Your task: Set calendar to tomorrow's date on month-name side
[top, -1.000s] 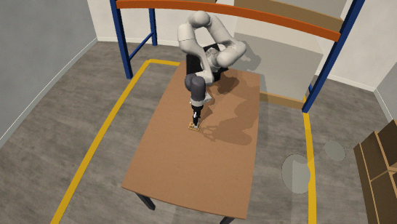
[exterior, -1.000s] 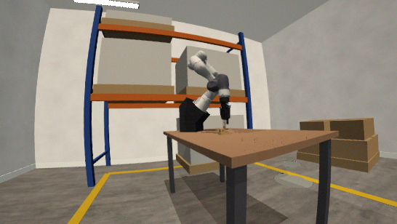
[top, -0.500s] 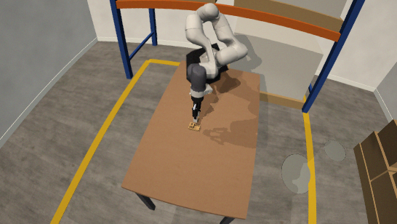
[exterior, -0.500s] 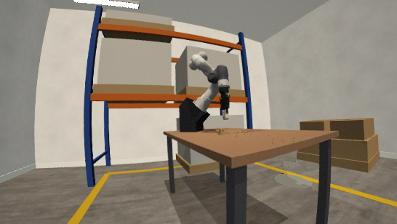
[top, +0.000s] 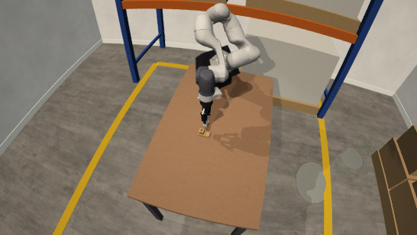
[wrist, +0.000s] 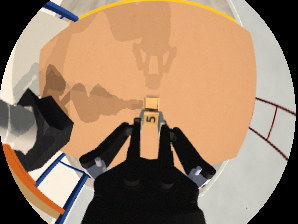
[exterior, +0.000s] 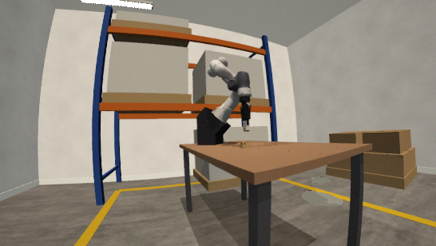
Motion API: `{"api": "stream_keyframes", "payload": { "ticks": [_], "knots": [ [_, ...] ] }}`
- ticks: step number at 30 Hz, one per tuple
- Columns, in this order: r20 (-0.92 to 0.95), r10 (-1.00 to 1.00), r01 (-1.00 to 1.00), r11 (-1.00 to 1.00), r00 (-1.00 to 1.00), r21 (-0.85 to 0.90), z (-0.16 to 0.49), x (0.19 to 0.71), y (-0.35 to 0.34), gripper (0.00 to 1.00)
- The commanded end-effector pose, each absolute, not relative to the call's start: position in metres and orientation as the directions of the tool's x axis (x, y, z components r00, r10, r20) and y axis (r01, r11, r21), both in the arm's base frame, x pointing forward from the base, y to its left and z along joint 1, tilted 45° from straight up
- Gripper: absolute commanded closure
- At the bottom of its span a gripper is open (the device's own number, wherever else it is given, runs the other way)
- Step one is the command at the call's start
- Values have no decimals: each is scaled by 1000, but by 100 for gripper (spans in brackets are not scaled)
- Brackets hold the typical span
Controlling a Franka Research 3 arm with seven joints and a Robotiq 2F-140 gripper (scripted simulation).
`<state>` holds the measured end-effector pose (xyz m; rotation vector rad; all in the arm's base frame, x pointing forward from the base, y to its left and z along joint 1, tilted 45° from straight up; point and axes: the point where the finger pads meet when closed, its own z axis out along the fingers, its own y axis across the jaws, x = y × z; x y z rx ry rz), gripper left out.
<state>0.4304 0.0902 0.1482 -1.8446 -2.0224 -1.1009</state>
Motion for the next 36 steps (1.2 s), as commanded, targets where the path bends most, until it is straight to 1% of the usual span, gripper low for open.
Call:
{"api": "stream_keyframes", "payload": {
  "ticks": [1,3,6,7,20,22,23,36],
  "knots": [
    [659,750,946,-173,-53,273,148,430,92,83],
    [673,740,949,-204,-11,240,147,430,92,83],
    [676,737,949,-212,-1,232,146,430,92,83],
    [690,722,949,-251,54,188,145,430,91,83],
    [720,631,912,-411,289,-6,139,430,89,83],
    [720,631,912,-411,289,-6,139,430,89,83],
    [719,609,897,-440,335,-45,137,431,88,83],
    [684,473,784,-572,555,-241,131,432,84,83]
  ]
}}
